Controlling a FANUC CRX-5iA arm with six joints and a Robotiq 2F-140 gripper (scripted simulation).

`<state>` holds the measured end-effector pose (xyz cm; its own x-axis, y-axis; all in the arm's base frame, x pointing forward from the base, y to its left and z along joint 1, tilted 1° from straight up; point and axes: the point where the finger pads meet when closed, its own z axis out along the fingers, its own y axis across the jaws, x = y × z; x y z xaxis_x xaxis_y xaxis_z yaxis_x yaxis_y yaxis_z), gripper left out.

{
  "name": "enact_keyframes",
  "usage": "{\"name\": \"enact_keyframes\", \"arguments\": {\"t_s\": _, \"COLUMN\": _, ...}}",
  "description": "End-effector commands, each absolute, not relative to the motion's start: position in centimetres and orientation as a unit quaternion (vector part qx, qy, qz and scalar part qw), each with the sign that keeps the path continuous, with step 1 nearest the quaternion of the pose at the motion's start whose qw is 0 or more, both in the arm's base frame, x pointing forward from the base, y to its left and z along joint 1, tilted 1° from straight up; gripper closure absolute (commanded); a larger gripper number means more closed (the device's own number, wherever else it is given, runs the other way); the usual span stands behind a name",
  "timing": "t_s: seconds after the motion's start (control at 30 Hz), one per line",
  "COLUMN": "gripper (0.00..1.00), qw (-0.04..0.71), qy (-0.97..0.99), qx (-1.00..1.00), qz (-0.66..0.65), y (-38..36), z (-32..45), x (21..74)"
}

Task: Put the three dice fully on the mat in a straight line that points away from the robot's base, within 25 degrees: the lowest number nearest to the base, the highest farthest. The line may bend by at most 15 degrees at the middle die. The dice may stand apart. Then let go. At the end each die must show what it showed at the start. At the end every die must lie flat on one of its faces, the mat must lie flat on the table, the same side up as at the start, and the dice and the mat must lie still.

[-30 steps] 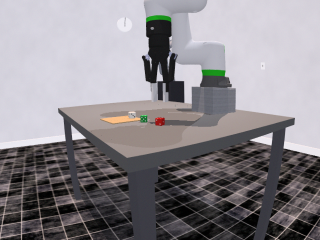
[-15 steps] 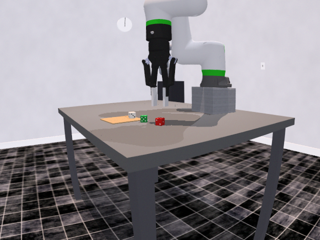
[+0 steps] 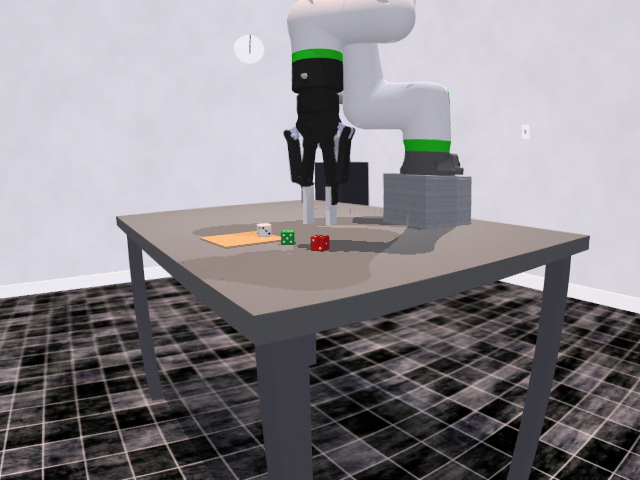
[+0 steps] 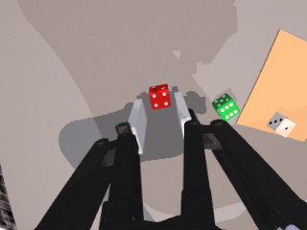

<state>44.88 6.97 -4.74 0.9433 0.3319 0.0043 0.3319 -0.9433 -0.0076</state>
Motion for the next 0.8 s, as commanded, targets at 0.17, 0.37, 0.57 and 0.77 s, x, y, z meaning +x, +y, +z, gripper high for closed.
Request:
{"name": "enact_keyframes", "arguments": {"t_s": 0.17, "gripper": 0.75, "qw": 0.004, "qy": -0.168, "qx": -0.986, "qz": -0.002, "y": 7.0, "z": -5.5, "x": 44.9}}
{"name": "enact_keyframes", "arguments": {"t_s": 0.37, "gripper": 0.75, "qw": 0.004, "qy": -0.168, "qx": -0.986, "qz": -0.002, "y": 7.0, "z": -5.9, "x": 44.9}}
{"name": "enact_keyframes", "arguments": {"t_s": 0.57, "gripper": 0.75, "qw": 0.004, "qy": -0.168, "qx": -0.986, "qz": -0.002, "y": 7.0, "z": -6.0, "x": 44.9}}
{"name": "enact_keyframes", "arguments": {"t_s": 0.77, "gripper": 0.75, "qw": 0.004, "qy": -0.168, "qx": -0.986, "qz": -0.002, "y": 7.0, "z": -6.0, "x": 44.9}}
